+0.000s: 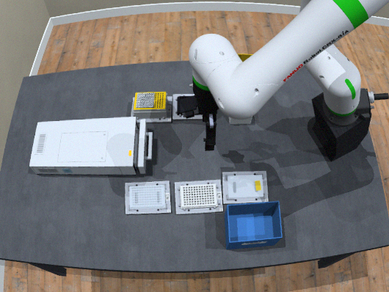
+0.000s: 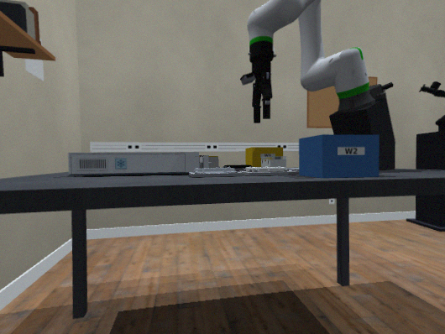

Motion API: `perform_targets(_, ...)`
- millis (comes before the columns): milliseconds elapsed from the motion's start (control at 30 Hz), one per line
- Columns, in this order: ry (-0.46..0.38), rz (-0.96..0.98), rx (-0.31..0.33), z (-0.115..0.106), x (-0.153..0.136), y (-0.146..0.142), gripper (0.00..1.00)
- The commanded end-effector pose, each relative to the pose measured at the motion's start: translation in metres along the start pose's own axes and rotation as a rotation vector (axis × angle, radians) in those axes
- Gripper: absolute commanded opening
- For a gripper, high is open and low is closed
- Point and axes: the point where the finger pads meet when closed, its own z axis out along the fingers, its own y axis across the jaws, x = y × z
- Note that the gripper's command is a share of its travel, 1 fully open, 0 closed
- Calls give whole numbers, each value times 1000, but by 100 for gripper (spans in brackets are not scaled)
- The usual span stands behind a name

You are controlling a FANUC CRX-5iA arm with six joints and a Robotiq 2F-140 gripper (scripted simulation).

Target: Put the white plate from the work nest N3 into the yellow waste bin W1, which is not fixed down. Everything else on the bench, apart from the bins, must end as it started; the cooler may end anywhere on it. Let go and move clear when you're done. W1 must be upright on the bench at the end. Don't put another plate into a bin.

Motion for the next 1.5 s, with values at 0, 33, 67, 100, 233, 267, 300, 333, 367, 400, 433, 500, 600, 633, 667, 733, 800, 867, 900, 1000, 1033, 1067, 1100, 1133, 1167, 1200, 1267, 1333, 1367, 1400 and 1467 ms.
perform_targets(0, 2, 1, -3, 7, 5, -15, 70)
perform_targets(33, 2, 1, -3, 9, 6, -18, 70)
perform_targets(67, 2, 1, -3, 9, 6, -18, 70)
perform_targets(100, 2, 1, -3, 9, 6, -18, 70)
perform_targets(233, 2, 1, -3, 16, 10, -32, 70)
perform_targets(267, 2, 1, -3, 18, 11, -36, 70)
perform_targets(300, 2, 1, -3, 20, 12, -39, 70)
perform_targets(333, 2, 1, -3, 21, 13, -43, 70)
perform_targets(367, 2, 1, -3, 23, 14, -46, 70)
perform_targets(400, 2, 1, -3, 25, 15, -50, 70)
perform_targets(433, 2, 1, -3, 27, 16, -53, 70)
perform_targets(500, 2, 1, -3, 30, 18, -60, 70)
perform_targets(600, 2, 1, -2, 35, 20, -71, 70)
perform_targets(633, 2, 1, -2, 35, 20, -71, 70)
perform_targets(667, 2, 1, -2, 35, 20, -71, 70)
perform_targets(733, 2, 1, -2, 39, 22, -77, 70)
perform_targets(800, 2, 1, -2, 42, 24, -84, 70)
perform_targets(867, 2, 1, -2, 46, 26, -91, 70)
perform_targets(900, 2, 1, -2, 47, 27, -95, 70)
perform_targets(1000, 2, 1, -2, 53, 30, -105, 70)
perform_targets(1033, 2, 1, -2, 54, 31, -109, 70)
perform_targets(1067, 2, 1, -2, 56, 32, -112, 70)
perform_targets(1100, 2, 1, -2, 58, 33, -116, 70)
perform_targets(1133, 2, 1, -2, 59, 34, -119, 70)
perform_targets(1167, 2, 1, -2, 61, 35, -123, 70)
perform_targets(1200, 2, 1, -2, 61, 35, -123, 70)
perform_targets(1267, 2, 1, -2, 63, 36, -126, 70)
perform_targets(1333, 2, 1, -2, 66, 38, -133, 70)
perform_targets(1367, 2, 1, -2, 67, 38, -134, 70)
perform_targets(1400, 2, 1, -2, 67, 38, -134, 70)
perform_targets(1467, 2, 1, -2, 67, 38, -134, 70)
